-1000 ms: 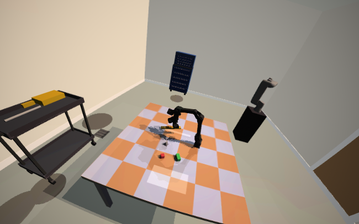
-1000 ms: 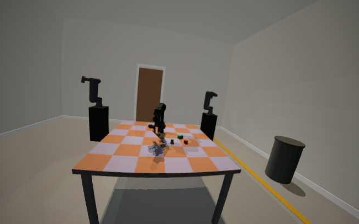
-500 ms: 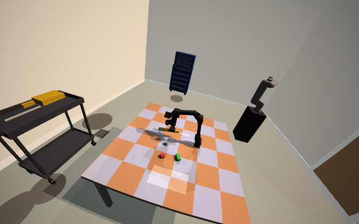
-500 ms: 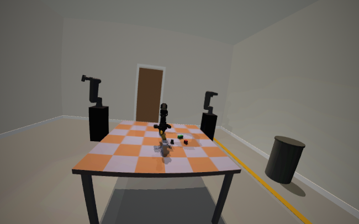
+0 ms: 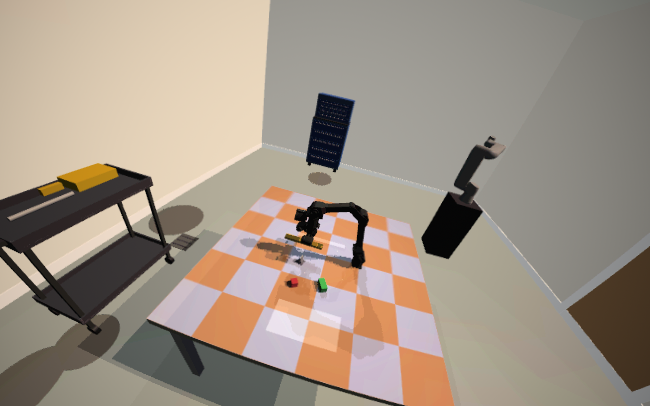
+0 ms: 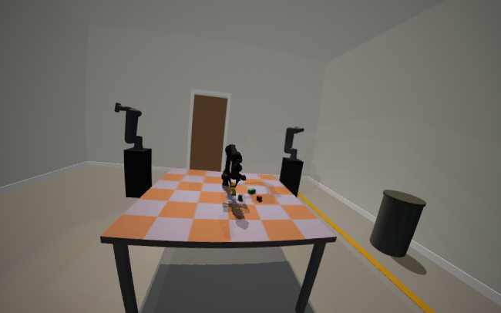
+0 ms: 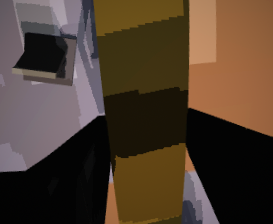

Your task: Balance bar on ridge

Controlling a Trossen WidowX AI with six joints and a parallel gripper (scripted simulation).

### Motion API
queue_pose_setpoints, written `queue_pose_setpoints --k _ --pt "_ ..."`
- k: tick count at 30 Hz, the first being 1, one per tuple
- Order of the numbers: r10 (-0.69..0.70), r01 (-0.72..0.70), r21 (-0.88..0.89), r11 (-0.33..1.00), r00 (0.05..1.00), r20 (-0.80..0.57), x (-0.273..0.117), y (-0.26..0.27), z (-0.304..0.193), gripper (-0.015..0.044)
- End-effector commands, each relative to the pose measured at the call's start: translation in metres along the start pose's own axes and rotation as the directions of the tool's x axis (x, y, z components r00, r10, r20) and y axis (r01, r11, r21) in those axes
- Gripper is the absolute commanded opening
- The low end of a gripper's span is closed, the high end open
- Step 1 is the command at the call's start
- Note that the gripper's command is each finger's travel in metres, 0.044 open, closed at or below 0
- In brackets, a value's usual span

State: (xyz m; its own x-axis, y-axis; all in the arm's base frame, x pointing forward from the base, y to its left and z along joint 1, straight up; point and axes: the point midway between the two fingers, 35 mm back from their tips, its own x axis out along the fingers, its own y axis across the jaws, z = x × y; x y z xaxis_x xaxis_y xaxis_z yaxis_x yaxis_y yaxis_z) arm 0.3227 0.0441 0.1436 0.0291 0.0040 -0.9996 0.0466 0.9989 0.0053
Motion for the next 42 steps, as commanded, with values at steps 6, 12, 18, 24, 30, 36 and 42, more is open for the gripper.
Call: queue_pose_setpoints --k 6,12,18,24,30,36,42 --pt "0.002 -0.002 0.113 0.994 1.000 -0.003 0.000 0.032 -0.007 0.0000" --pt "0.004 -0.003 0.183 0.983 1.000 -0.004 -0.001 0.053 -0.012 0.0000" --pt "0.005 -0.004 0.231 0.973 1.000 -0.004 -0.001 0.070 -0.017 0.0000" --pt "0.005 -0.004 0.232 0.973 1.000 -0.004 0.006 0.072 -0.017 0.0000" --pt "0.005 -0.004 0.233 0.973 1.000 -0.004 0.016 0.073 -0.016 0.0000" --pt "0.005 -0.004 0.233 0.972 1.000 -0.004 0.026 0.073 -0.016 0.0000" --pt "0.005 -0.004 0.234 0.972 1.000 -0.004 0.036 0.073 -0.017 0.0000"
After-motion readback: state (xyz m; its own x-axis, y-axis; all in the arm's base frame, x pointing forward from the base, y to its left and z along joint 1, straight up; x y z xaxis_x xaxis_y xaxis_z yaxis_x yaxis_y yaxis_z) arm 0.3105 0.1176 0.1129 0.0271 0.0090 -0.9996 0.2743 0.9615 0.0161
